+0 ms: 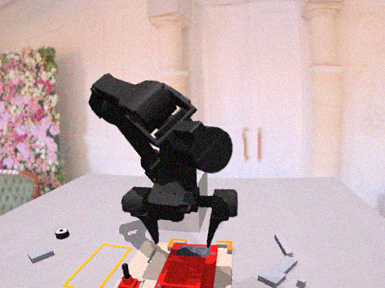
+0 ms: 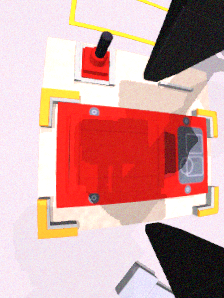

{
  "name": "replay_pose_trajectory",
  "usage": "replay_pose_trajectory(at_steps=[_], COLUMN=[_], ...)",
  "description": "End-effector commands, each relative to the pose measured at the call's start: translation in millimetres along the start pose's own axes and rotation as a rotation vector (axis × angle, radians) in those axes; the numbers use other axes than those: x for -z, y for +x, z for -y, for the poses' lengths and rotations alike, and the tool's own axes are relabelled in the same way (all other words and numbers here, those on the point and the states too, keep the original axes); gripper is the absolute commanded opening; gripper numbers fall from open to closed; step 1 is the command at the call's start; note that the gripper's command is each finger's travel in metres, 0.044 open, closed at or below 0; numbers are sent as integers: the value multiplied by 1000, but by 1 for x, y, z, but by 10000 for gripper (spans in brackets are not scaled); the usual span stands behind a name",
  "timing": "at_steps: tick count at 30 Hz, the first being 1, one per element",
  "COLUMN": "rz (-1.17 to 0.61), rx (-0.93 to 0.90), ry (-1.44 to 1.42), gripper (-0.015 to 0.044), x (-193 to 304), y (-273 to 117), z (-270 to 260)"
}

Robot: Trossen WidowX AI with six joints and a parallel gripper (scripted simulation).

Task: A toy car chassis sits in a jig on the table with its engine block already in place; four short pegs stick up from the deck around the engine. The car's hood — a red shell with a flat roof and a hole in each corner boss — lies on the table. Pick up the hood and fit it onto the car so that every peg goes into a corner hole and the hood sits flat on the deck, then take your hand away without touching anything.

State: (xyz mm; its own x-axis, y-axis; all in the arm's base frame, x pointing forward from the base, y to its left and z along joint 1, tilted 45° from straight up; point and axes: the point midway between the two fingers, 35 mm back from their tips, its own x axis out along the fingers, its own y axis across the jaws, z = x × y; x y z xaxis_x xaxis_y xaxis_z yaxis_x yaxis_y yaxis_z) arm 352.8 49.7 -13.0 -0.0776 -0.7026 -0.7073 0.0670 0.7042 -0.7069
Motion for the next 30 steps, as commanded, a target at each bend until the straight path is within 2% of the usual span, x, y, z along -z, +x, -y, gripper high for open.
replay_pose_trajectory(at_steps=[1,30], rz=[-2,-2], rx=[-4,-4], ry=[7,7], gripper=[440,440], x=[0,0], y=[-1,-1], z=[0,0])
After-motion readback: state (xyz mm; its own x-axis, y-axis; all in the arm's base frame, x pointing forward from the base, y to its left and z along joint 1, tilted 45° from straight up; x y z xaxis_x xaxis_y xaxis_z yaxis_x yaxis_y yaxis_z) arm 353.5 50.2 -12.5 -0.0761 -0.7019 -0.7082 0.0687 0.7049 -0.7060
